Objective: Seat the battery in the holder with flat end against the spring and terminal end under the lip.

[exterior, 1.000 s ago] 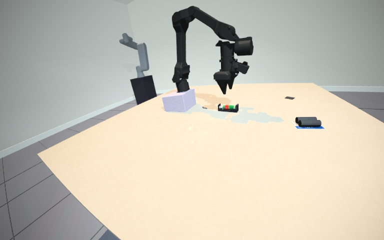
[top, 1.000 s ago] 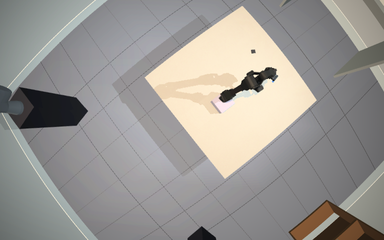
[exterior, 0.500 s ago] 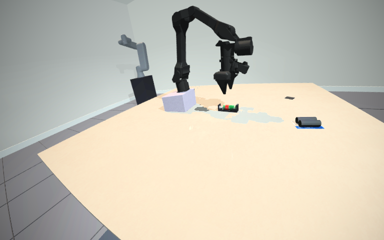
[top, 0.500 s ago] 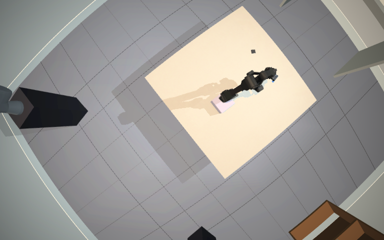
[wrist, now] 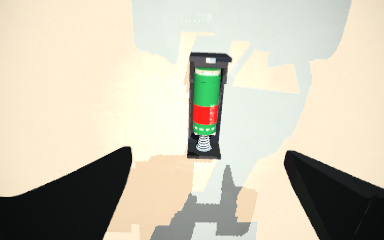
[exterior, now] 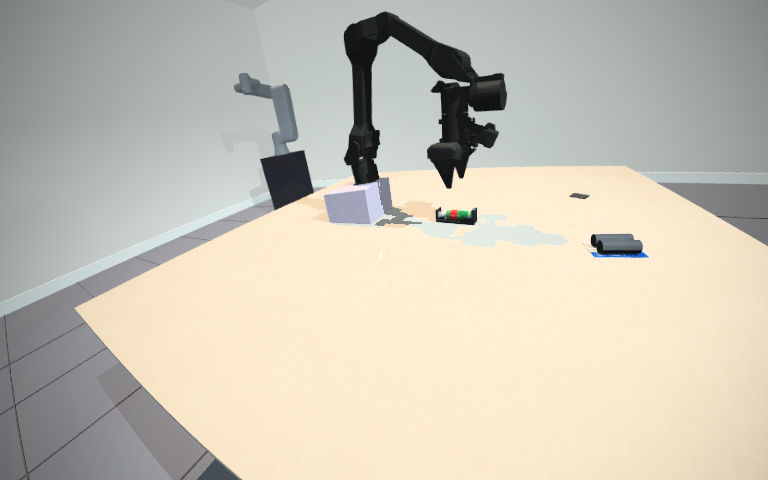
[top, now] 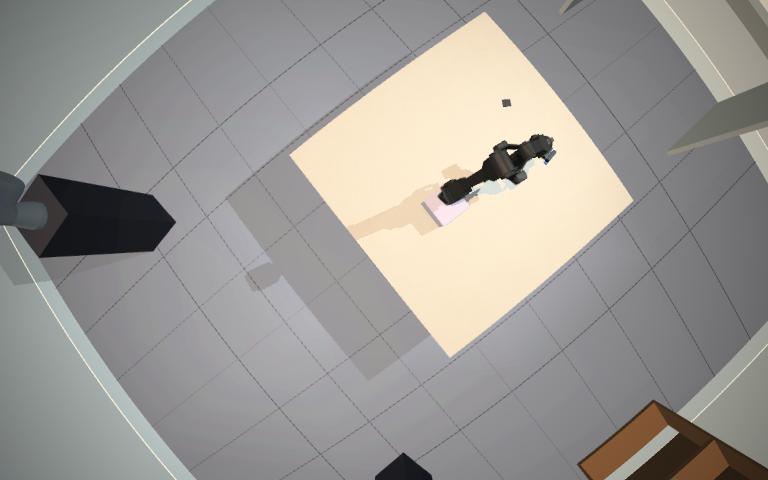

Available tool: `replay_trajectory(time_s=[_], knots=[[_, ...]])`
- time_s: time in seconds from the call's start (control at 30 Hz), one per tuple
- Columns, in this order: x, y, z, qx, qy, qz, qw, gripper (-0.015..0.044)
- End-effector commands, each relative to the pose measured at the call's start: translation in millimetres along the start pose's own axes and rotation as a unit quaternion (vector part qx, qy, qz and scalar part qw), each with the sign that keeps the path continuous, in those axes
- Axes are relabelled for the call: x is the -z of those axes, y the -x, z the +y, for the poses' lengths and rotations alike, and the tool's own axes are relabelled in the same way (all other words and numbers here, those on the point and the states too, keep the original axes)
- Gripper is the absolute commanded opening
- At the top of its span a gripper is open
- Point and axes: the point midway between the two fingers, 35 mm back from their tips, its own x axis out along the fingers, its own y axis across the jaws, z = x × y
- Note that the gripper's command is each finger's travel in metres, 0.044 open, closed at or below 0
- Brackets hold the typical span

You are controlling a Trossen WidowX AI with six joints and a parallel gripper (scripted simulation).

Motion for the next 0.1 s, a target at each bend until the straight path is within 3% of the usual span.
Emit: replay_trajectory(time_s=[0.0, 0.07], knots=[[-0.5, 1.0, -0.3, 0.001, -0.001, -0.001, 1.000, 0.0440], [-0.5, 1.0, -0.3, 0.001, -0.001, -0.001, 1.000, 0.0440]])
